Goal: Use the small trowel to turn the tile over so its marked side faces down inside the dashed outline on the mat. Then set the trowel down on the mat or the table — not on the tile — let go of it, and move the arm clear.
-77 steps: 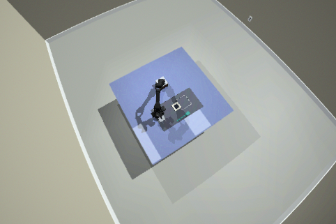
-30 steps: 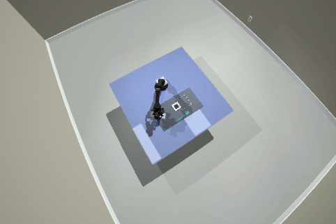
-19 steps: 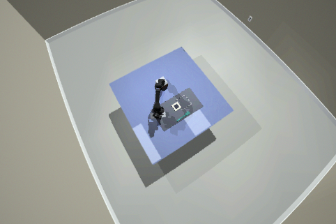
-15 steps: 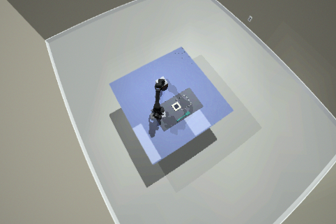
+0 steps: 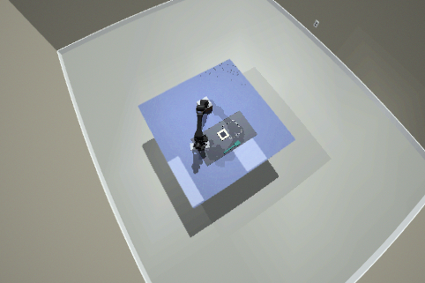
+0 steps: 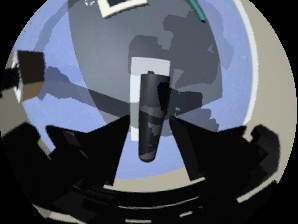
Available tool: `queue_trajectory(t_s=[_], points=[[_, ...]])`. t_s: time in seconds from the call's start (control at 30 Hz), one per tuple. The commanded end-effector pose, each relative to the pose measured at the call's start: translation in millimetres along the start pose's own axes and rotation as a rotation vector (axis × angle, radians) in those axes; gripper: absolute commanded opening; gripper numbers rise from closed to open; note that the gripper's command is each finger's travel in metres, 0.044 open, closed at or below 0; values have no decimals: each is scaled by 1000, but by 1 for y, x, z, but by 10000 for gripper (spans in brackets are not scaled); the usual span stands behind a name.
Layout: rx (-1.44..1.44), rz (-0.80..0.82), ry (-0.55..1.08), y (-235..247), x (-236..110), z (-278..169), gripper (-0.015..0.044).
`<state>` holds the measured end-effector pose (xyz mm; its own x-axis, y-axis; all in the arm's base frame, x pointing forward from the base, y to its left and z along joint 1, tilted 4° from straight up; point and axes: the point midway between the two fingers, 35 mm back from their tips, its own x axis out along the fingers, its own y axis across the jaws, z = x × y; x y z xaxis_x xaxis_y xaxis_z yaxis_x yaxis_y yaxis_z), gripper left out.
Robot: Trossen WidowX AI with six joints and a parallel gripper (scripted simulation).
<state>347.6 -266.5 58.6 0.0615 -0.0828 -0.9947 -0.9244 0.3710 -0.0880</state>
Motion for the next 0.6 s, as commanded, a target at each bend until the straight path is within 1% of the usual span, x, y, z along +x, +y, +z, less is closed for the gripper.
queue_trajectory(t_s=[0.0, 0.27, 0.4, 0.57], points=[[-5, 8, -7, 1, 3, 1, 270], [-6, 8, -7, 1, 0, 1, 270], [-26, 8, -7, 3, -40, 1, 270], [-27, 8, -7, 4, -43, 1, 270]])
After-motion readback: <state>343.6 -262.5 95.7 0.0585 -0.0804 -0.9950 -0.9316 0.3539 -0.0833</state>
